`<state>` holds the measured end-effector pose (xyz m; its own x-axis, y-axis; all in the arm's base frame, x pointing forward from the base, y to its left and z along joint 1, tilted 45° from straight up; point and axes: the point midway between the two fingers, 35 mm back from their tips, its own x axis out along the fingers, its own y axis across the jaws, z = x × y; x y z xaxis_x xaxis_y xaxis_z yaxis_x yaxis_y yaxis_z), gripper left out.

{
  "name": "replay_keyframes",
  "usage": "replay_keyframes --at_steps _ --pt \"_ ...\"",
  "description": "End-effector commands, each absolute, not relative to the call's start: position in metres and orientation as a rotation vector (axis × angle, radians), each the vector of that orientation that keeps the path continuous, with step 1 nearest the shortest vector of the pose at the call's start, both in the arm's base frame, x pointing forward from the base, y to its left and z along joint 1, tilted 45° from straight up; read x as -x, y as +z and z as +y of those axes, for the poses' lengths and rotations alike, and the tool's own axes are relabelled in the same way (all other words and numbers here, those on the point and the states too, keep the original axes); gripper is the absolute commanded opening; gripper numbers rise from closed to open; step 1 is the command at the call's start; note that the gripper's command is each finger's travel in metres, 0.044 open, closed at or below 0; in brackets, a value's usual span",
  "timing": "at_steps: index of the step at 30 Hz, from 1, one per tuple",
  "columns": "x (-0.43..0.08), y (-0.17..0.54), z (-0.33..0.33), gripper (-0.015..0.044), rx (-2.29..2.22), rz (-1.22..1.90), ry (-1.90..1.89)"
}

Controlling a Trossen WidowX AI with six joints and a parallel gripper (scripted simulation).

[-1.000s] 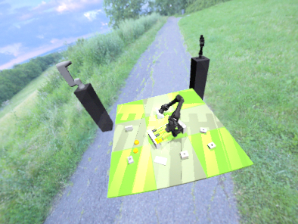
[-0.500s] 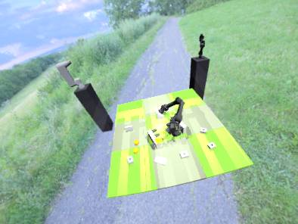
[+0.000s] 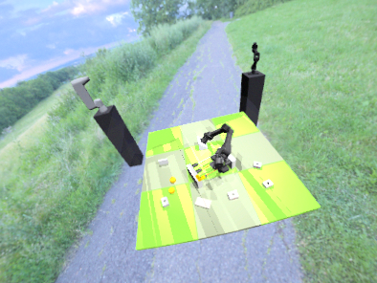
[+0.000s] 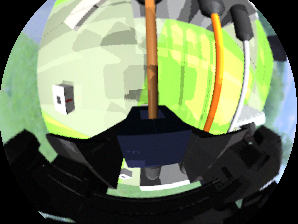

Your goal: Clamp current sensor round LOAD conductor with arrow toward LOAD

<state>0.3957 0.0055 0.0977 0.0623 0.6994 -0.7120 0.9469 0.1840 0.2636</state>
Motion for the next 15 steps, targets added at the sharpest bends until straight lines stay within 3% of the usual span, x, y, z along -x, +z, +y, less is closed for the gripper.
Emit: replay_keyframes --at_steps 1,2,12,15 --pt "-0.3957 0.0932 0.0092 0.0 -1.577 1.694 -0.411" --pt "-0.3957 0.092 0.0104 0.0 -1.578 1.694 -0.411" --pt "-0.3969 0.0965 0.0064 0.026 -1.572 1.69 -0.406" --pt "-0.3969 0.0965 0.0064 0.026 -1.572 1.69 -0.406"
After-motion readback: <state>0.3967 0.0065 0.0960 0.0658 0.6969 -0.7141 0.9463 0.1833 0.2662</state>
